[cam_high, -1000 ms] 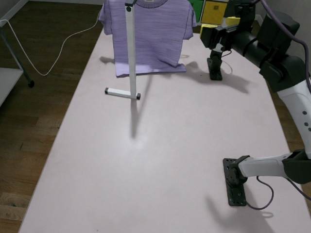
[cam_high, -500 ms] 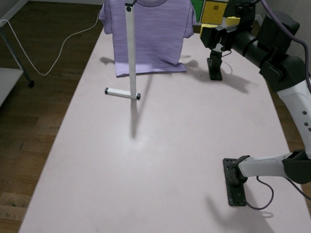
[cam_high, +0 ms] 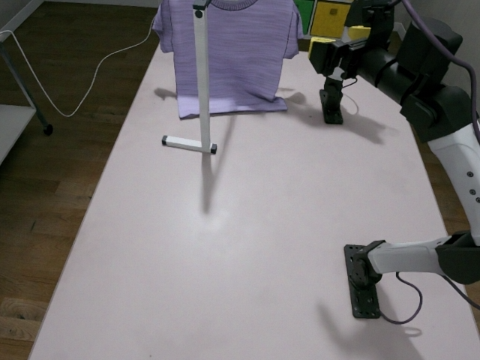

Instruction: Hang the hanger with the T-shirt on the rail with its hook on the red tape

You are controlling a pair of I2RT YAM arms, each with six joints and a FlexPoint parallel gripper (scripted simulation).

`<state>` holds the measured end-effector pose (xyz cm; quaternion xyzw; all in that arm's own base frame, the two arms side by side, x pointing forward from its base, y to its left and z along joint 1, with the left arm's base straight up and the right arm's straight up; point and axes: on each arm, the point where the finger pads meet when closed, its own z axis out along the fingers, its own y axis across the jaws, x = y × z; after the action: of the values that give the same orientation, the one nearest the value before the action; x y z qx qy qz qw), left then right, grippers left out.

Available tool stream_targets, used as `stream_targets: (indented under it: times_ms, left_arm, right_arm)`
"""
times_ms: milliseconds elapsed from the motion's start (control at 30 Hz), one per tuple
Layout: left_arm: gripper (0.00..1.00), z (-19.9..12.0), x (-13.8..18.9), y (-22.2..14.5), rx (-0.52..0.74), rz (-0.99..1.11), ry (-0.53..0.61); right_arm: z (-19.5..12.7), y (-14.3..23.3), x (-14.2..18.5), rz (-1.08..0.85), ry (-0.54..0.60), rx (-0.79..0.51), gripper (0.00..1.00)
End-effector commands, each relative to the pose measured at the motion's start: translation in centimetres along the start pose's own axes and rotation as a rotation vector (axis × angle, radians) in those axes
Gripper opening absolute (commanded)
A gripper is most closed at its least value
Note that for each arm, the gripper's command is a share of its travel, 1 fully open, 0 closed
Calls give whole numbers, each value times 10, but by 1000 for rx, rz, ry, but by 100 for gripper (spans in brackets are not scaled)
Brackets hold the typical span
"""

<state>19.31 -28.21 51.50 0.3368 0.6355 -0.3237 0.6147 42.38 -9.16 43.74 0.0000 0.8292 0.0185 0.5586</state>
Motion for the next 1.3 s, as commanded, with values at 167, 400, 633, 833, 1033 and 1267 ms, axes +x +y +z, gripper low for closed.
stream_targets:
  times_ms: [167,400,633,833,1033,1267]
  left_arm:
    - [100,-3,-5,-2,4,-3,-13]
    - [100,-3,-5,-2,4,-3,-13]
    - [100,-3,-5,-2,4,-3,-13]
    - [100,-3,-5,-2,4,-3,-13]
    - [100,-3,-5,-2,4,-3,-13]
    - [100,-3,-5,-2,4,-3,-13]
  right_arm:
    - [-4,-9,0,24,-82,202,0]
    - [1,0,12,25,-55,182,0]
    - [0,0,10,21,-59,183,0]
    - [0,0,10,20,-59,183,0]
    - [-2,0,17,21,-40,179,22]
    - [-56,9,-3,0,-96,177,65]
